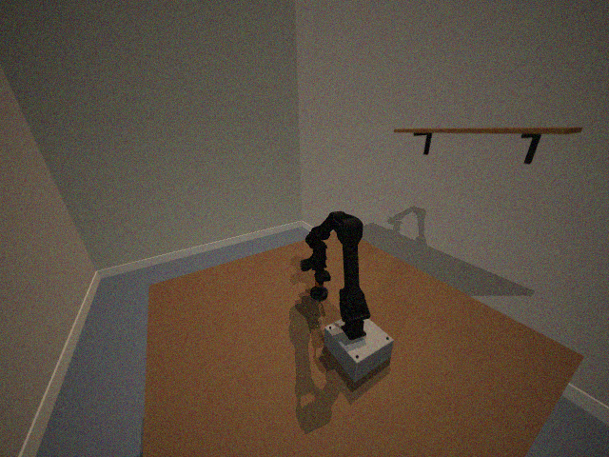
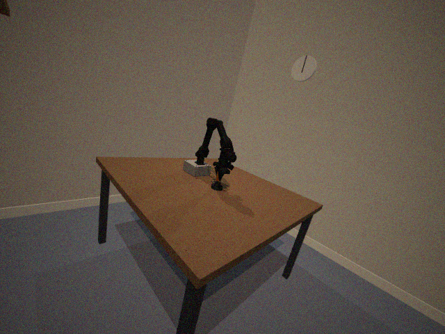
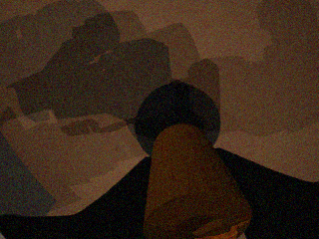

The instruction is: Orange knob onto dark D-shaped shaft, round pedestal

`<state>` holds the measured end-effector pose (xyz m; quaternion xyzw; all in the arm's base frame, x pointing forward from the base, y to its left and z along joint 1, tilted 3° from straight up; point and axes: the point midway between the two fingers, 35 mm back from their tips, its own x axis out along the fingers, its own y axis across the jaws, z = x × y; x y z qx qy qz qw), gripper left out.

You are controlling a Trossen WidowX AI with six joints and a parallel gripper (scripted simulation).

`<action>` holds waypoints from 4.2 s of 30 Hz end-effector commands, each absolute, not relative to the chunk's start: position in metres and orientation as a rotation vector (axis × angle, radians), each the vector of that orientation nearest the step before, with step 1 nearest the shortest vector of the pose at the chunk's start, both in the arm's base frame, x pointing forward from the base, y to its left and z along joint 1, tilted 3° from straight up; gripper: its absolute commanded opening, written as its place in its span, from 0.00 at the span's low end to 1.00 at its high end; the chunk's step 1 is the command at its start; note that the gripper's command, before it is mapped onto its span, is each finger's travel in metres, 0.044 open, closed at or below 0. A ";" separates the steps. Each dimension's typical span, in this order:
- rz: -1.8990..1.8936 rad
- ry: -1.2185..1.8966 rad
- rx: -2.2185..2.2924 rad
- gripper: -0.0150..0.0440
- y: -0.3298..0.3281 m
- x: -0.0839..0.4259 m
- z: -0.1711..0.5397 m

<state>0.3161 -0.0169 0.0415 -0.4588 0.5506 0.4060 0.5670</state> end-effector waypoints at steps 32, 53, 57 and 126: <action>1.096 1.213 -1.232 0.25 -0.017 0.317 0.042; 1.247 1.119 -1.390 0.25 -0.017 0.320 0.041; 1.247 1.119 -1.390 0.25 -0.017 0.319 0.040; 1.541 0.886 -1.694 0.25 -0.017 0.319 0.042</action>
